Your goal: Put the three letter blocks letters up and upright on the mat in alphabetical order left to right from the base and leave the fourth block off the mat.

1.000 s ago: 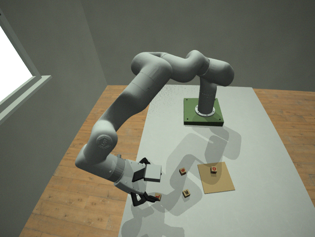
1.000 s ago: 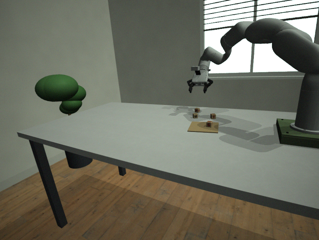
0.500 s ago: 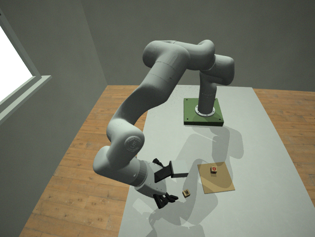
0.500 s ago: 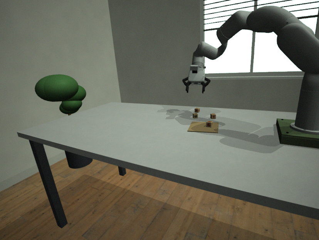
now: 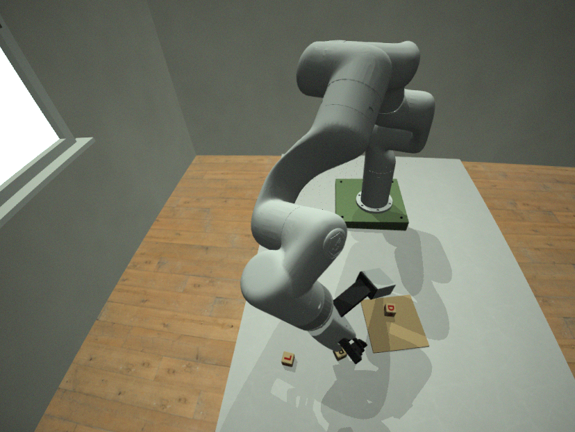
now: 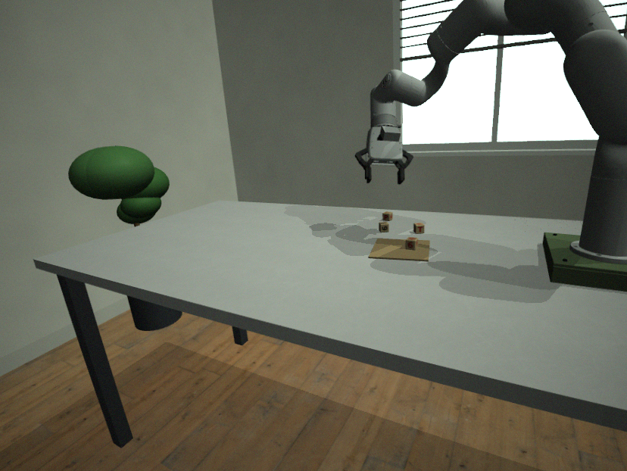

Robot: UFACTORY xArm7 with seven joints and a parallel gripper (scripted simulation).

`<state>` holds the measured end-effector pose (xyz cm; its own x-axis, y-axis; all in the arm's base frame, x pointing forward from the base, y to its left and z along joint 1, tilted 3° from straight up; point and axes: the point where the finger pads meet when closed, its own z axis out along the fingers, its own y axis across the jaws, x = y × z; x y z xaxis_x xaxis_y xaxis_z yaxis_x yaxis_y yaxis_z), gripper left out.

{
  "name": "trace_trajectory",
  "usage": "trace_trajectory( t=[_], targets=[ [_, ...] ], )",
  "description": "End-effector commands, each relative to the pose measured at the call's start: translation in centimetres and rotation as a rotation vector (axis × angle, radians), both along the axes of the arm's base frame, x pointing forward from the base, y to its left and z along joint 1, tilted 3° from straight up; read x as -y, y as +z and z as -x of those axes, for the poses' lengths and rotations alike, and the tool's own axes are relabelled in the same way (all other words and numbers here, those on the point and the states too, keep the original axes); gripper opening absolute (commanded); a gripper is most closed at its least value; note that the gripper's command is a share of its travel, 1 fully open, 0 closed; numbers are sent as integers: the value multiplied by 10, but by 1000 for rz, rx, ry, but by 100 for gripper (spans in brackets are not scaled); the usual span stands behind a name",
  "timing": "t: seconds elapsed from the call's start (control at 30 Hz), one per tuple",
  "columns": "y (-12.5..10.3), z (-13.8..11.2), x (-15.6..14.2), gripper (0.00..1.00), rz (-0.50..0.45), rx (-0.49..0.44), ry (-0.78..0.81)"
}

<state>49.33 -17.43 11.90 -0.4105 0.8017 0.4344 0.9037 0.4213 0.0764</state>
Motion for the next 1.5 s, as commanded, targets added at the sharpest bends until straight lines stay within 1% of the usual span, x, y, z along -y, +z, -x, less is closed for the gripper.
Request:
trace_trajectory(
  t=[0.0,0.17,0.23,0.27,0.37,0.73,0.8,0.87,1.03,1.17,1.47],
  targets=[
    [3,8,-21,100,72,55,108],
    [4,20,-44,100,129,92,241],
    [4,20,-44,100,129,92,241],
    [4,27,-57,100,161,114,320],
    [4,34,-67,100,185,131,383],
    [2,66,-110,100,292,217,689],
    [2,66,-110,100,292,217,689],
    [1,77,-122,100,324,245,791],
    [-2,91,-137,100,361,280,918],
    [-2,96,-141,100,372,291,956],
    [-2,96,-142,100,372,291,956]
  ],
)
